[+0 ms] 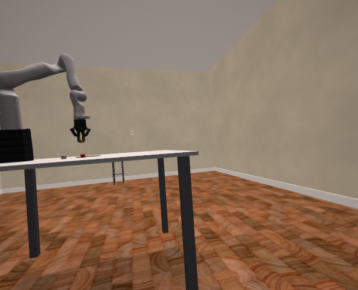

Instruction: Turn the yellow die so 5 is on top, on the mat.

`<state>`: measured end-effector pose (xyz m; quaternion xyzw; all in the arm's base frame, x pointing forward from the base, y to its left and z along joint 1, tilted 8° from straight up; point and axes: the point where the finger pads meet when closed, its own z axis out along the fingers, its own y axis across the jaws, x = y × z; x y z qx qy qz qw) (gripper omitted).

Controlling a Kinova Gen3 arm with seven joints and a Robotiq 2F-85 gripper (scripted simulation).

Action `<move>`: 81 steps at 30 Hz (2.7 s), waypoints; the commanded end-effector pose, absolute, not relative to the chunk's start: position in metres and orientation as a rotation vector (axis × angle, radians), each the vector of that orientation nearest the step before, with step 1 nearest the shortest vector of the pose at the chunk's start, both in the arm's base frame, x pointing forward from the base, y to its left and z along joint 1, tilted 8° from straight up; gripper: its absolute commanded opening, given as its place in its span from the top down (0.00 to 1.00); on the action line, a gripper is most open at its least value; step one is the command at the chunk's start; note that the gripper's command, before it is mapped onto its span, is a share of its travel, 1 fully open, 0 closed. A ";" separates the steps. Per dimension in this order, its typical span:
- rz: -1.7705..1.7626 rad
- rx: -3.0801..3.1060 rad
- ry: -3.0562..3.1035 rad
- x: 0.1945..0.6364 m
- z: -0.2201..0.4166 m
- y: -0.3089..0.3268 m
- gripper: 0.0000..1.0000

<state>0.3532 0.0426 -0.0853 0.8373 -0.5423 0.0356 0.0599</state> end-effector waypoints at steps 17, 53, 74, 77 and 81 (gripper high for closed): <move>0.139 2.168 -2.119 0.362 -0.084 0.024 0.85; 0.210 0.624 -3.034 0.386 -0.074 -0.031 0.85; 0.221 -0.056 -3.130 0.394 -0.068 -0.051 0.85; 0.221 -0.105 -3.131 0.394 -0.068 -0.053 0.85; 0.222 -0.148 -3.132 0.395 -0.067 -0.054 0.85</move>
